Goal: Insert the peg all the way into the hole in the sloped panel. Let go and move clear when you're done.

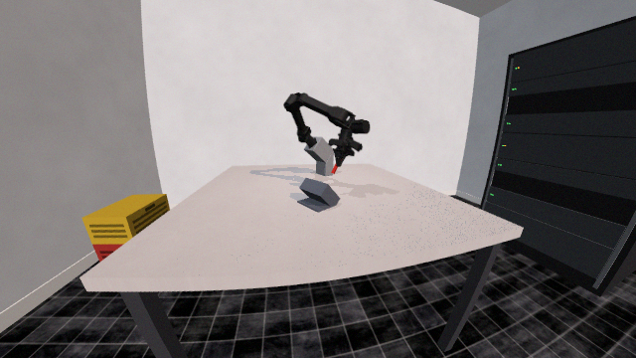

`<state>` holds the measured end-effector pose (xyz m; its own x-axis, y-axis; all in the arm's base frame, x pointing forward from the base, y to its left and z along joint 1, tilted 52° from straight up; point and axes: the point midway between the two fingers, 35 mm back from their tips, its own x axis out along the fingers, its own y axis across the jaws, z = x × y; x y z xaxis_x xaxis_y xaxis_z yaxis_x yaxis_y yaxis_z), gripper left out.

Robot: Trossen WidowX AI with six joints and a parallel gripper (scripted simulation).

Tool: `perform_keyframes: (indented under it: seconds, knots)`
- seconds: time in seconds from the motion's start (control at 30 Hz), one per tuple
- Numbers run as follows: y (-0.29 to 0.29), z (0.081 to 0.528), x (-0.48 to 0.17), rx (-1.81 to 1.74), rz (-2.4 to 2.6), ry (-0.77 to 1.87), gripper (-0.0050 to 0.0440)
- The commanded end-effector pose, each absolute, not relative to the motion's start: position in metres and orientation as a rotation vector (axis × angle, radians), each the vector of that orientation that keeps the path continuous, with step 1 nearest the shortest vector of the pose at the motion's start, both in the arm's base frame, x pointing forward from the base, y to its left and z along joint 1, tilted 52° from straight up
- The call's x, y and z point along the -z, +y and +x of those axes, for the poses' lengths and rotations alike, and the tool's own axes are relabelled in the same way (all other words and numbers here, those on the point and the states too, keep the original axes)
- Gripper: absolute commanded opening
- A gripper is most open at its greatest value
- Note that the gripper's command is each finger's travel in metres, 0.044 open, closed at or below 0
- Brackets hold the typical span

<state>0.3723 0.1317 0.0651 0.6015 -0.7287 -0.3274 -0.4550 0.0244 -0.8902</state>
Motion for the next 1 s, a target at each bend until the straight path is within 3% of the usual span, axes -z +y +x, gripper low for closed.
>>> perform_keyframes:
  seconds: [0.0,0.97]
  knots:
    - [0.1344,0.3738,-0.0697,0.263,-1.665,1.012,0.0]
    - [0.1352,0.374,-0.0698,0.151,-1.975,1.101,0.0]
